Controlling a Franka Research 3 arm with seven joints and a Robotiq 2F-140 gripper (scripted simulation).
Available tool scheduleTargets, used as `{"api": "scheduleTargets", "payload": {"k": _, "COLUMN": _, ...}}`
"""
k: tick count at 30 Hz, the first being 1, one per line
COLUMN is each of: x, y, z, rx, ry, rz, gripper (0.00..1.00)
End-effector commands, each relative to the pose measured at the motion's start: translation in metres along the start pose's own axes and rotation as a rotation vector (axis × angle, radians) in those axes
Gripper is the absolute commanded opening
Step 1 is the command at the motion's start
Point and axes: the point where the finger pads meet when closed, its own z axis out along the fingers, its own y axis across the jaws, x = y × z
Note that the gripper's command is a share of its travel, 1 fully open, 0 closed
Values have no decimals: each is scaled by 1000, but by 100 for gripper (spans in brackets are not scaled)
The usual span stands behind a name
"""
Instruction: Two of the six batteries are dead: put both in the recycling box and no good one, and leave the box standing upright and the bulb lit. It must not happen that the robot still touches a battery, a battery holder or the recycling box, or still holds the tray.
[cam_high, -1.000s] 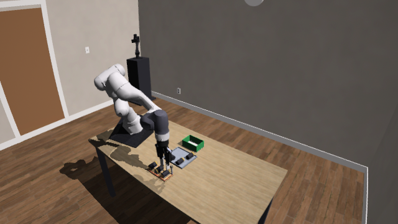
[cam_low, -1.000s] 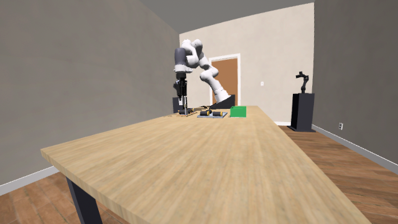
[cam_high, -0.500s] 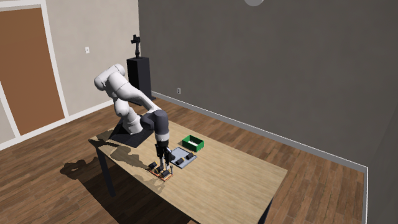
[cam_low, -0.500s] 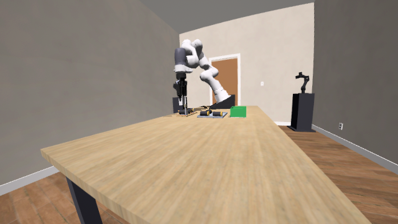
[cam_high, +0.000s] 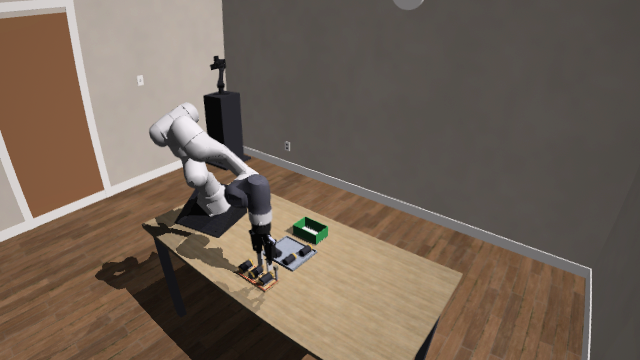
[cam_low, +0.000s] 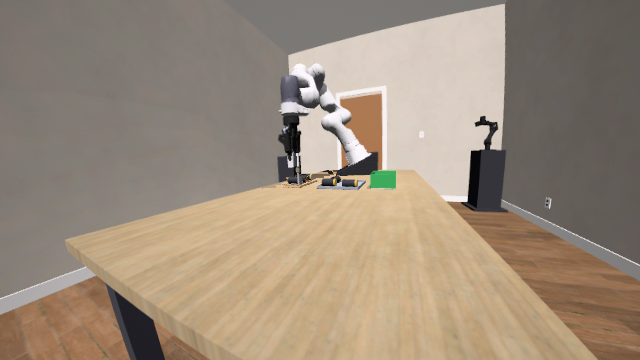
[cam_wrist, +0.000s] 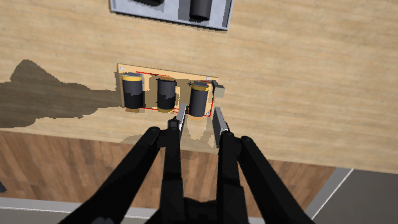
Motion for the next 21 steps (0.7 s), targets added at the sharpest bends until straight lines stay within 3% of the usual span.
{"api": "scheduleTargets", "payload": {"k": 1, "x": -1, "y": 0, "z": -20, "rx": 5, "ry": -6, "rz": 11, "gripper": 29}}
{"api": "scheduleTargets", "payload": {"k": 4, "x": -1, "y": 0, "z": -35, "rx": 5, "ry": -6, "rz": 11, "gripper": 29}}
{"api": "scheduleTargets", "payload": {"k": 21, "x": 0, "y": -2, "z": -35, "rx": 5, "ry": -6, "rz": 11, "gripper": 29}}
